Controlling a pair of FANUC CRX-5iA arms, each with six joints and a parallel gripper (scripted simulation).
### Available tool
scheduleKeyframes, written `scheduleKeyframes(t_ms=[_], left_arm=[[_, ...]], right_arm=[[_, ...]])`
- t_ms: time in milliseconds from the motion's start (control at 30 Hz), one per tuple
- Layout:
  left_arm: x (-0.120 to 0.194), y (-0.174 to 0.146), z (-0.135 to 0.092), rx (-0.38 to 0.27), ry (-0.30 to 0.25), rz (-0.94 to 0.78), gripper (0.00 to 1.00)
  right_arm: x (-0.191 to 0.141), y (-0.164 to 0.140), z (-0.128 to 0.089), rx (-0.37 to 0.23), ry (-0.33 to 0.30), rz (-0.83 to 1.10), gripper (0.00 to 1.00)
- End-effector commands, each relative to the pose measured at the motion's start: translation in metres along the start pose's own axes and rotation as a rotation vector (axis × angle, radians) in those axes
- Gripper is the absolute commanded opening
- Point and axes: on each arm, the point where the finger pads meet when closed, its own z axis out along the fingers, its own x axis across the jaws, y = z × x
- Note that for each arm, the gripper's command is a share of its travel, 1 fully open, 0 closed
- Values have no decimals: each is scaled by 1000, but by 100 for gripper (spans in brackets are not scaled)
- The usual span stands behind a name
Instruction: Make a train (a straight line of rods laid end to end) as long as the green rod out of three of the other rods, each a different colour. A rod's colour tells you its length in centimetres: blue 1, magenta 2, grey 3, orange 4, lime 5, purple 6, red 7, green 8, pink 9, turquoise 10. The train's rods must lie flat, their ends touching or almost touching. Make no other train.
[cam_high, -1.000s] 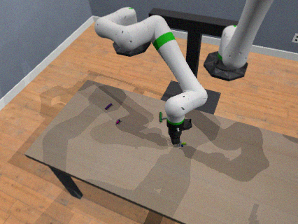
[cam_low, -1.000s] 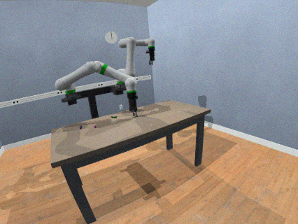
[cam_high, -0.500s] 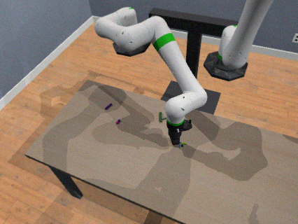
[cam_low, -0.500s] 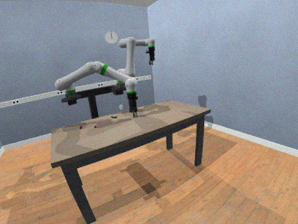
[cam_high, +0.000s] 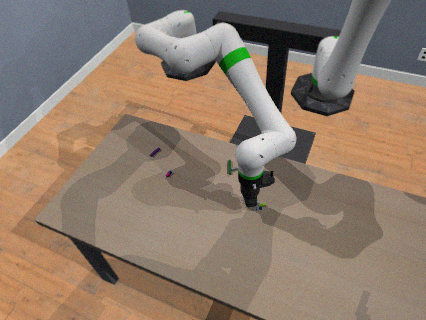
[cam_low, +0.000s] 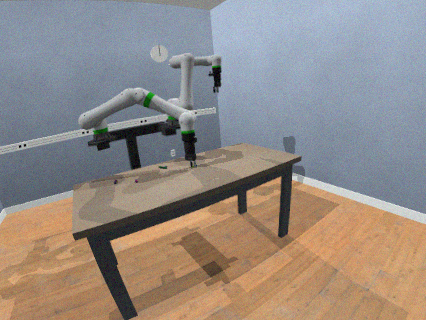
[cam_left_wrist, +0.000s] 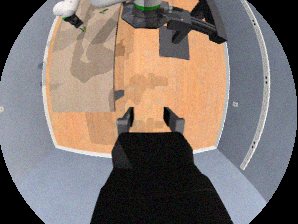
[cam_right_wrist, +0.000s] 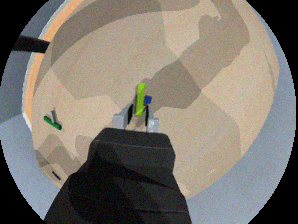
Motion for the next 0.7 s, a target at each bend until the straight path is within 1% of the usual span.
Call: scheduleKeyframes(t_ms=[0, 567, 600, 667], left_arm=[[0, 0, -1, -2, 0, 0, 100], [0, 0, -1, -2, 0, 0, 100], [0, 0, -1, -2, 0, 0, 100], [0, 0, -1, -2, 0, 0, 100]], right_arm=[[1, 0, -2, 0, 3, 0, 54], [1, 0, -2, 0, 3, 0, 54], [1, 0, -2, 0, 3, 0, 24], [1, 0, -2, 0, 3, 0, 24]])
